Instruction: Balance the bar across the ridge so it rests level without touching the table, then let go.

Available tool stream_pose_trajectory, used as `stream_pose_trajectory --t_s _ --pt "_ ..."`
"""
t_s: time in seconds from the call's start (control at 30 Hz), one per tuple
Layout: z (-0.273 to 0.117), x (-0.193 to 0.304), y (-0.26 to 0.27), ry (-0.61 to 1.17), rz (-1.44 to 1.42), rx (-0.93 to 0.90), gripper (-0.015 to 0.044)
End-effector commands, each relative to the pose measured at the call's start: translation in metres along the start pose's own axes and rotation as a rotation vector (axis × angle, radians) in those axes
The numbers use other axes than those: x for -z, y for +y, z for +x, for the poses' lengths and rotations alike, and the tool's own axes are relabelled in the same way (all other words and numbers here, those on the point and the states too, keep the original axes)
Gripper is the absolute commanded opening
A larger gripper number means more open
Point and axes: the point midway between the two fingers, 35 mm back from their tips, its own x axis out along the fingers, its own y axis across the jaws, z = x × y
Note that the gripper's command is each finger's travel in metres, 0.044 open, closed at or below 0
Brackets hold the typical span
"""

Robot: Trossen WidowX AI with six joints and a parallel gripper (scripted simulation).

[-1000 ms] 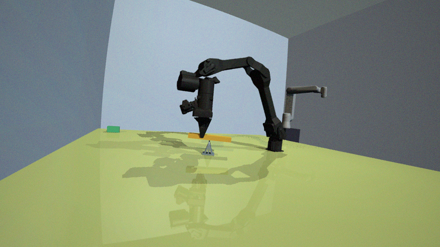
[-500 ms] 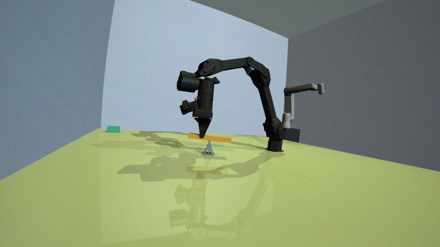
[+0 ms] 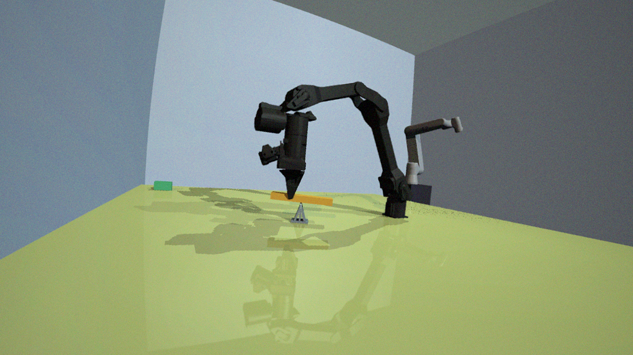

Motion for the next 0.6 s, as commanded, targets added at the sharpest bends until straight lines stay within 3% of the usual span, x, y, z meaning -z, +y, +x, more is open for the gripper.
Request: stream_pose_trajectory --t_s 0.0,0.57 --pt "0.0006 -0.0004 0.0001 -0.001 -0.002 0.000 0.0000" --pt "0.0020 -0.0003 0.0001 -0.001 -0.002 0.000 0.0000"
